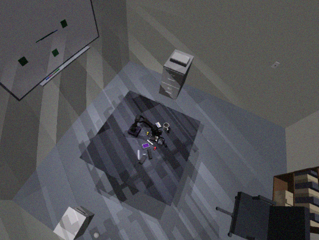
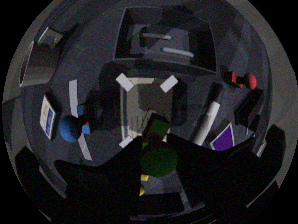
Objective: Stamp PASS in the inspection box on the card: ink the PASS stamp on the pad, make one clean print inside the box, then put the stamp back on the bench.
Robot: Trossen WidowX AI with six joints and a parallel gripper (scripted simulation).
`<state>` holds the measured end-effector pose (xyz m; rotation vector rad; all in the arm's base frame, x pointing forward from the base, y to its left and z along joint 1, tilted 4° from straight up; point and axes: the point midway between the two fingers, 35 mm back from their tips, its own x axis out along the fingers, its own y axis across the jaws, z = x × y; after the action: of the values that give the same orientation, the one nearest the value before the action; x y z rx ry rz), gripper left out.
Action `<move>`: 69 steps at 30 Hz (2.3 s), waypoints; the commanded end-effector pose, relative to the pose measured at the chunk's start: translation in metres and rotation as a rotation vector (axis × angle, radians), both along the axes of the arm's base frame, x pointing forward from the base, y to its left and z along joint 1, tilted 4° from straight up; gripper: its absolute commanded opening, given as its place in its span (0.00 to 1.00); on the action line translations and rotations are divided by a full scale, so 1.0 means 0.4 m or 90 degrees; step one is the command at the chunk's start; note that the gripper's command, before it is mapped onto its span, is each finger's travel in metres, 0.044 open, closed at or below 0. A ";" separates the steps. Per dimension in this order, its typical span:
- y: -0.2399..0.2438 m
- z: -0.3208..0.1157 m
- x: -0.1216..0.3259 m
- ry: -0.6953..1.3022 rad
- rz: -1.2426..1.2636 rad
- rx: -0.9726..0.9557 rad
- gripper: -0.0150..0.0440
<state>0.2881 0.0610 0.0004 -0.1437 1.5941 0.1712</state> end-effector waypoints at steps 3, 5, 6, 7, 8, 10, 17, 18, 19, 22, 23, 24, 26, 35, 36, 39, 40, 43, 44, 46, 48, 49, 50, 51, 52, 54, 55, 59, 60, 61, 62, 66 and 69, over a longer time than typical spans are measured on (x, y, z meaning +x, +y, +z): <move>0.001 -0.013 -0.006 0.003 0.004 0.003 0.25; 0.001 -0.017 -0.006 0.003 0.004 0.003 0.25; 0.001 -0.018 -0.007 0.003 0.004 0.003 0.25; 0.001 -0.020 -0.007 0.003 0.004 0.003 0.25; 0.001 -0.022 -0.007 0.003 0.004 0.003 0.25; 0.001 -0.025 -0.008 0.003 0.004 0.004 0.25; 0.001 -0.036 -0.009 0.003 0.004 0.004 0.25; 0.001 -0.038 -0.010 0.003 0.004 0.004 0.25; 0.001 -0.040 -0.010 0.003 0.004 0.004 0.25; 0.001 -0.045 -0.011 0.003 0.004 0.004 0.25; 0.001 -0.046 -0.011 0.003 0.004 0.004 0.25; 0.001 -0.047 -0.011 0.003 0.004 0.004 0.25; 0.001 -0.047 -0.011 0.003 0.004 0.004 0.25; 0.001 -0.049 -0.011 0.002 0.004 0.004 0.25; 0.001 -0.050 -0.011 0.002 0.004 0.004 0.25; 0.001 -0.051 -0.011 0.002 0.004 0.004 0.25; 0.001 -0.052 -0.011 0.002 0.004 0.004 0.25; 0.001 -0.053 -0.011 0.002 0.004 0.004 0.25; 0.001 -0.053 -0.011 0.002 0.004 0.004 0.25; 0.001 -0.055 -0.011 0.002 0.004 0.004 0.25; 0.001 -0.055 -0.011 0.002 0.004 0.004 0.25; 0.001 -0.056 -0.011 0.002 0.004 0.004 0.25; 0.001 -0.057 -0.012 0.002 0.004 0.004 0.25; 0.001 -0.057 -0.012 0.002 0.004 0.004 0.25; 0.001 -0.057 -0.012 0.002 0.004 0.004 0.25; 0.001 -0.057 -0.012 0.002 0.004 0.004 0.25; 0.001 -0.057 -0.012 0.002 0.004 0.004 0.25; 0.001 -0.060 -0.012 0.002 0.004 0.004 0.25; 0.001 -0.060 -0.012 0.002 0.004 0.004 0.25; 0.001 -0.060 -0.012 0.002 0.004 0.004 0.25; 0.001 -0.060 -0.012 0.002 0.004 0.004 0.25; 0.001 -0.060 -0.012 0.002 0.004 0.004 0.25; 0.001 -0.060 -0.012 0.002 0.004 0.004 0.25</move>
<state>0.2835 0.0605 -0.0223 -0.1436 1.5990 0.1725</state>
